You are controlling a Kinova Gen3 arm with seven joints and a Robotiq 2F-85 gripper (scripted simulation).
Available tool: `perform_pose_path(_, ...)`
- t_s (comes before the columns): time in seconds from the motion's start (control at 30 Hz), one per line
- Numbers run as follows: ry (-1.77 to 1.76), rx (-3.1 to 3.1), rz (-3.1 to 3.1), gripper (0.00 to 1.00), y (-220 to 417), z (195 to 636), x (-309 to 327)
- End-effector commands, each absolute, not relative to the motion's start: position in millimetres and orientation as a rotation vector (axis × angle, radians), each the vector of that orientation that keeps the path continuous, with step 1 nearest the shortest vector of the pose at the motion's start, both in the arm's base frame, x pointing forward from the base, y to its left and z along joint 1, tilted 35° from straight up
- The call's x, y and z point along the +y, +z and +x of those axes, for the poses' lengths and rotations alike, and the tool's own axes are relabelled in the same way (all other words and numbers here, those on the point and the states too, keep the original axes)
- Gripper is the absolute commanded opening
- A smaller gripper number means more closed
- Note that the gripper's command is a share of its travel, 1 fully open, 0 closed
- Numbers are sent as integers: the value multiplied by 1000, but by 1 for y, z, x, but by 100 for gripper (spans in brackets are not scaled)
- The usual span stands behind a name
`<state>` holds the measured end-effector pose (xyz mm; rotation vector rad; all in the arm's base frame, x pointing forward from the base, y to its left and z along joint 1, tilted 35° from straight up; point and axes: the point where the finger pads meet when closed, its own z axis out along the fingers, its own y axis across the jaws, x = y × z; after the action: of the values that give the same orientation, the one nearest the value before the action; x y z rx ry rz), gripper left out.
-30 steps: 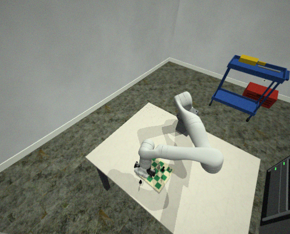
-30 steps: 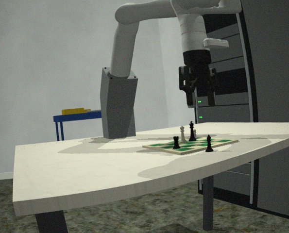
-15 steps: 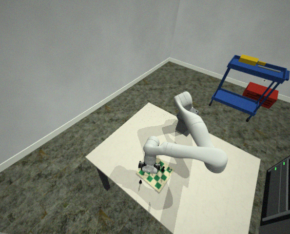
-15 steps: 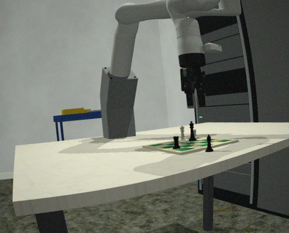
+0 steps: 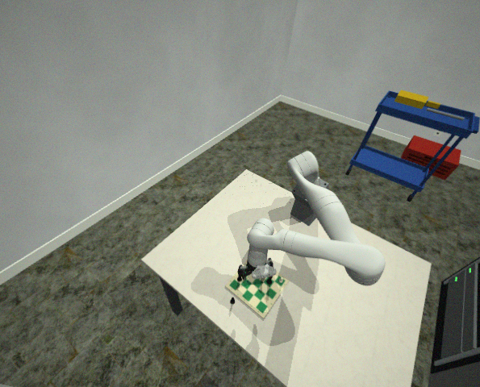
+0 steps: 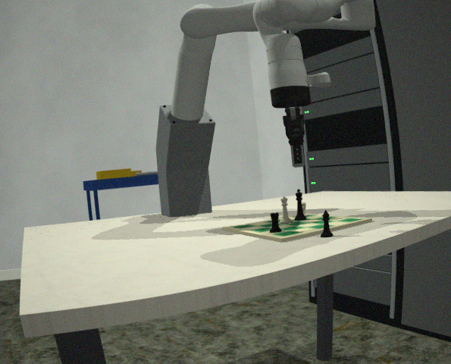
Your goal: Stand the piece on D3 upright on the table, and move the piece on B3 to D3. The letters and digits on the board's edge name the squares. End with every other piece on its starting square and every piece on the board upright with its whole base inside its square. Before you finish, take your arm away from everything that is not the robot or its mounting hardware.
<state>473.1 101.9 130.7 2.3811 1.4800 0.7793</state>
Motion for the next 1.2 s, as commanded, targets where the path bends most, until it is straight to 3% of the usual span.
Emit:
perform_pose_path(0.0, 757, 1541, 2328, 100, 124, 462, 103)
perform_pose_path(1.17, 605, 2014, 1737, 100, 103, 407, 102)
